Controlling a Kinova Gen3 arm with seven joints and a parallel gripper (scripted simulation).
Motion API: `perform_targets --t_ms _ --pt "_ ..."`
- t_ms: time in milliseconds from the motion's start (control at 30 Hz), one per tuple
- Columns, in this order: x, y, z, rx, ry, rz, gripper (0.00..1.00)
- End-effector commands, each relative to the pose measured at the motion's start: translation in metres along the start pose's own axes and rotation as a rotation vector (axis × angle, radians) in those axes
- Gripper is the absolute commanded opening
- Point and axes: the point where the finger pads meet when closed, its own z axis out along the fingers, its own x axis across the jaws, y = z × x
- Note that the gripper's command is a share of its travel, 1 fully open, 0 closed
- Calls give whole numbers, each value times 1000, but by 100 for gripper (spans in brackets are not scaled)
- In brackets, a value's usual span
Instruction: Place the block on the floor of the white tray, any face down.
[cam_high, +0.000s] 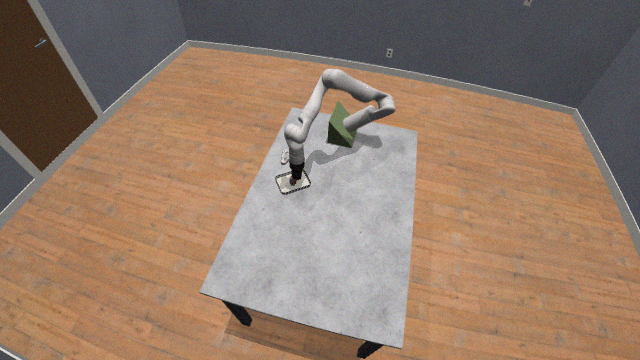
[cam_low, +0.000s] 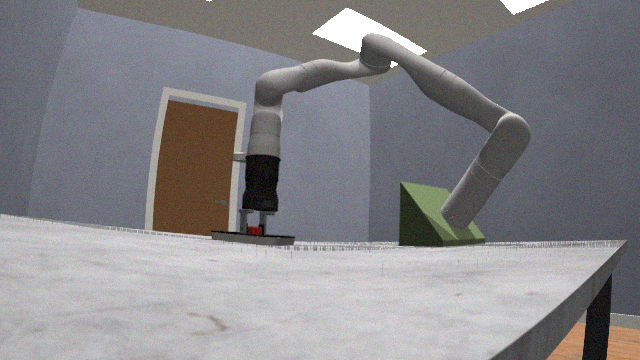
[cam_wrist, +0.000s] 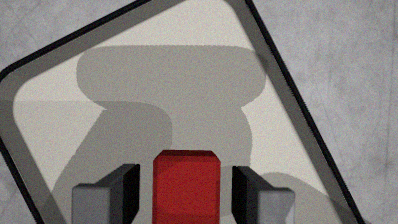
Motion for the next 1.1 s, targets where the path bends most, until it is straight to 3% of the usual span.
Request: perform_targets --t_ms 0,567,1067 --pt "-1 -1 -2 2 -2 0 88" --pt "-1 -1 -4 2 -2 0 88" --pt "0 -1 -36 2 -2 0 88"
